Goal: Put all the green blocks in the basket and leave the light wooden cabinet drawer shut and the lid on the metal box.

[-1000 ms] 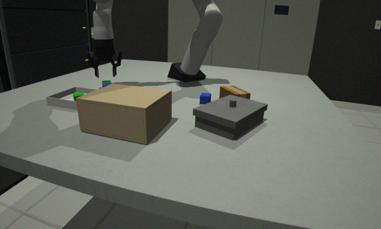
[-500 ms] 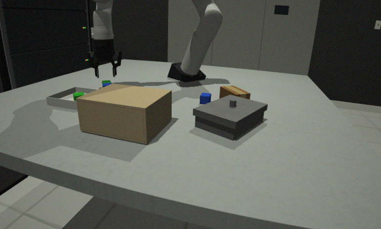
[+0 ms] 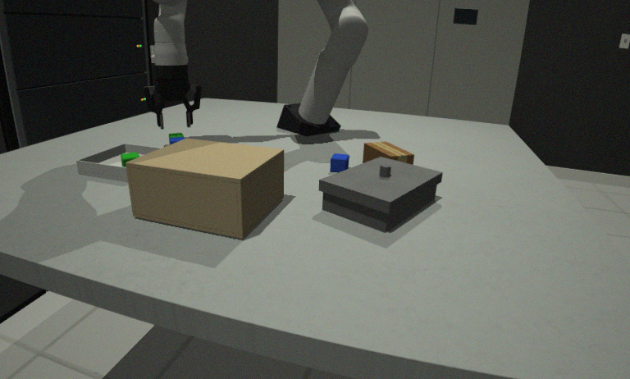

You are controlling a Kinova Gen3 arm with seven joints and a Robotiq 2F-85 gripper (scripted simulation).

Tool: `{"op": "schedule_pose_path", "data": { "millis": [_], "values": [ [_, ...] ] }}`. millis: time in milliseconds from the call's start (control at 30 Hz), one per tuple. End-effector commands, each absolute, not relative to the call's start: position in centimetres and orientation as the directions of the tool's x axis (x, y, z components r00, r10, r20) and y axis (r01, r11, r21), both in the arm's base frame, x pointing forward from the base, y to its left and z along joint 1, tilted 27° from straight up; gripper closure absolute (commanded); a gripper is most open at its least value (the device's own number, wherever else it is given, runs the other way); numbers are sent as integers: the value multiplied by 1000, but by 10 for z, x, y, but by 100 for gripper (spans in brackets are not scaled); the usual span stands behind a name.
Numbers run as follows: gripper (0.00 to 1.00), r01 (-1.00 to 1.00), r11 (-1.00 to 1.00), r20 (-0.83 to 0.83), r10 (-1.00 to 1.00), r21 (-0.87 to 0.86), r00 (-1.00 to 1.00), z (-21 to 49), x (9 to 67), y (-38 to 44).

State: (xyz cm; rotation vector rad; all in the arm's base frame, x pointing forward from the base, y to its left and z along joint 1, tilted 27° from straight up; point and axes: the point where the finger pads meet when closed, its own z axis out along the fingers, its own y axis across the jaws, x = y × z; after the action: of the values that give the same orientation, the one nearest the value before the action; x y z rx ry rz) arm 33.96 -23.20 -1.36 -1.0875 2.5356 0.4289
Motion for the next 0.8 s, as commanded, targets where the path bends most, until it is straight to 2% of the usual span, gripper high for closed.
{"op": "schedule_pose_path", "data": {
  "millis": [0,767],
  "values": [
    [30,-738,662,-426,-634,132,-645,-14,341,-232],
    [30,-738,661,-427,-634,135,-646,-17,341,-230]
  ]
}}
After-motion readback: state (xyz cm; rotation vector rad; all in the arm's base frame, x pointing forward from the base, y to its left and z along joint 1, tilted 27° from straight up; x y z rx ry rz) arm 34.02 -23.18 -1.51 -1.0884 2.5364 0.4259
